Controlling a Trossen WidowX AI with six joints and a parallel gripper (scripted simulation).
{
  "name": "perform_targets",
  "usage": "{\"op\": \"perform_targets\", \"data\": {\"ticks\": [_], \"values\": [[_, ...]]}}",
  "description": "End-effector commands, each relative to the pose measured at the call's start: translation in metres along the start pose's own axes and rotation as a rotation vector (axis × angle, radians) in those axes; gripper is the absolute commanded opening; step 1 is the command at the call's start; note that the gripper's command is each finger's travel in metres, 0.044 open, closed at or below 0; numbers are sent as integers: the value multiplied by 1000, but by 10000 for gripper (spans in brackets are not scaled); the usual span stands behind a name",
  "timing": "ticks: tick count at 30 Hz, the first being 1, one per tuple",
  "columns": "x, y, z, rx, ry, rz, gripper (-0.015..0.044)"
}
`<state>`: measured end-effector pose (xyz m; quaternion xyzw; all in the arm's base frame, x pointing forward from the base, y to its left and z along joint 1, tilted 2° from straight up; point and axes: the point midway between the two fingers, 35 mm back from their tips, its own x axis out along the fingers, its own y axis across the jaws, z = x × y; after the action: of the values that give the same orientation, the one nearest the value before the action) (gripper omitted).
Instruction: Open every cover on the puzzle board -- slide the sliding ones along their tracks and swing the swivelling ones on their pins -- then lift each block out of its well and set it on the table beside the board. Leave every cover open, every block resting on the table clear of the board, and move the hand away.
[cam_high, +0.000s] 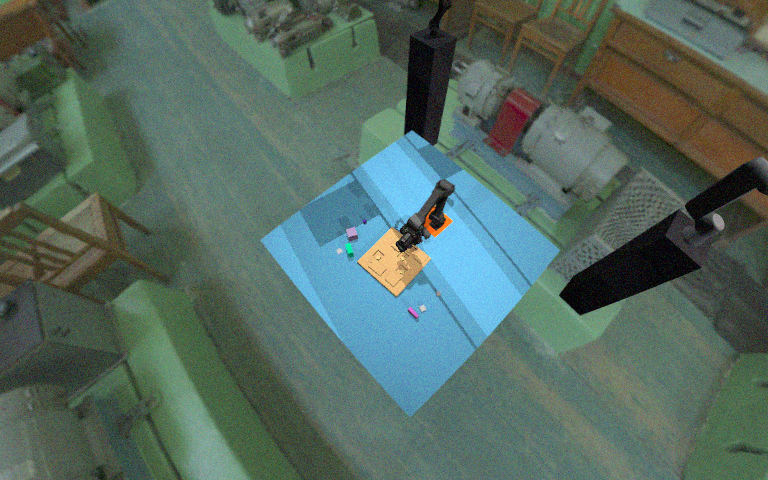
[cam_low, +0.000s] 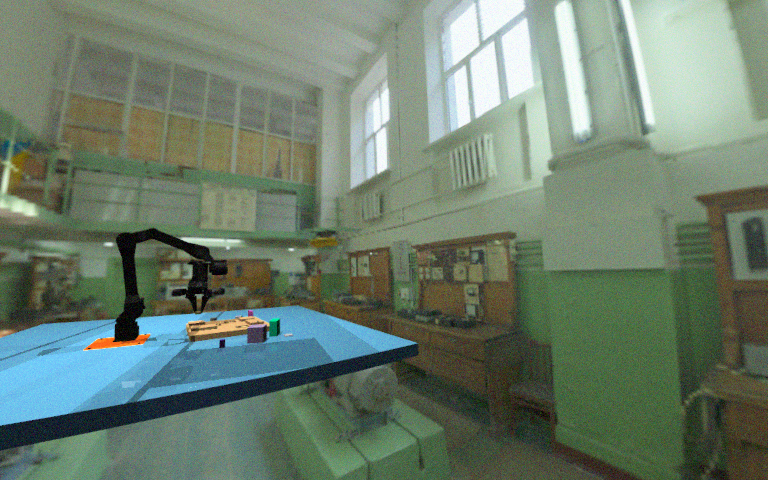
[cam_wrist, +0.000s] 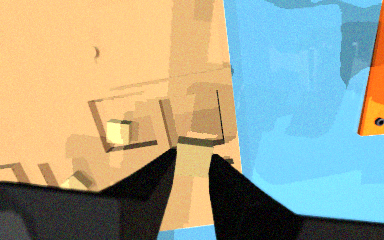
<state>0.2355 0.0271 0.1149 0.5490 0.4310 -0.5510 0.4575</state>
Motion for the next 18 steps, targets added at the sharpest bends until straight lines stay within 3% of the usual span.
{"op": "perform_targets", "data": {"ticks": [1, 18], "values": [[-11, 1, 0, 3, 1, 4, 80], [-32, 7, -26, 3, 4, 4, 80]]}}
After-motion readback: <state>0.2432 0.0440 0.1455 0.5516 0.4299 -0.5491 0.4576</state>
